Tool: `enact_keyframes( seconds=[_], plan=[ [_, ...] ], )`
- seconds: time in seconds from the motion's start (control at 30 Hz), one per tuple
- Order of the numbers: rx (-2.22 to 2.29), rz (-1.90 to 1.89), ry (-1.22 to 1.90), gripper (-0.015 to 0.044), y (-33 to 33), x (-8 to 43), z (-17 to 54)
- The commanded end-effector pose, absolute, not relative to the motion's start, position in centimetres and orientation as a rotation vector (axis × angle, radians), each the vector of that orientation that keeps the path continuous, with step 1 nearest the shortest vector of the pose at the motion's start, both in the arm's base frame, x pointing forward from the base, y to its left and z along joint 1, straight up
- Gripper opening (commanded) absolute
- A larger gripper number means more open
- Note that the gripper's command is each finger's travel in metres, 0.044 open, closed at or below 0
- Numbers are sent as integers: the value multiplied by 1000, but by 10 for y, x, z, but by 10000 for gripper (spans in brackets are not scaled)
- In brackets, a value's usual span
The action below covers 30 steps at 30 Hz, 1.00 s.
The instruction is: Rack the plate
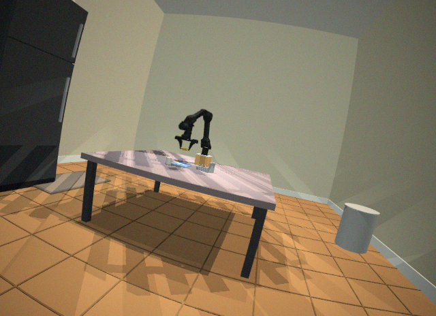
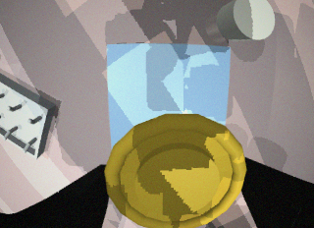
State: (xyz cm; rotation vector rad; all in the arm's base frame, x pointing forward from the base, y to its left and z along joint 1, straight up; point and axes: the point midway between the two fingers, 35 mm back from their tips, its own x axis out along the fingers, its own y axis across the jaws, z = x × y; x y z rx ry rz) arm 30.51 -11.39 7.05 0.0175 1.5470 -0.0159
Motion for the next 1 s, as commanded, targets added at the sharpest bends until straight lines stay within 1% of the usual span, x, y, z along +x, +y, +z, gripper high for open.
enact_keyframes(
  seconds=[0.0, 0.2, 0.37, 0.57, 0.8, 0.97],
  plan=[
    [15, -19, 1542, 0, -114, 305, 93],
    [17, -20, 1544, 0, -114, 303, 119],
    [22, -24, 1544, 0, -112, 303, 123],
    [171, -164, 1539, 0, -60, 291, 124],
    [366, -347, 1519, 0, -2, 263, 122],
    [408, -386, 1513, 0, 9, 256, 120]
  ],
)
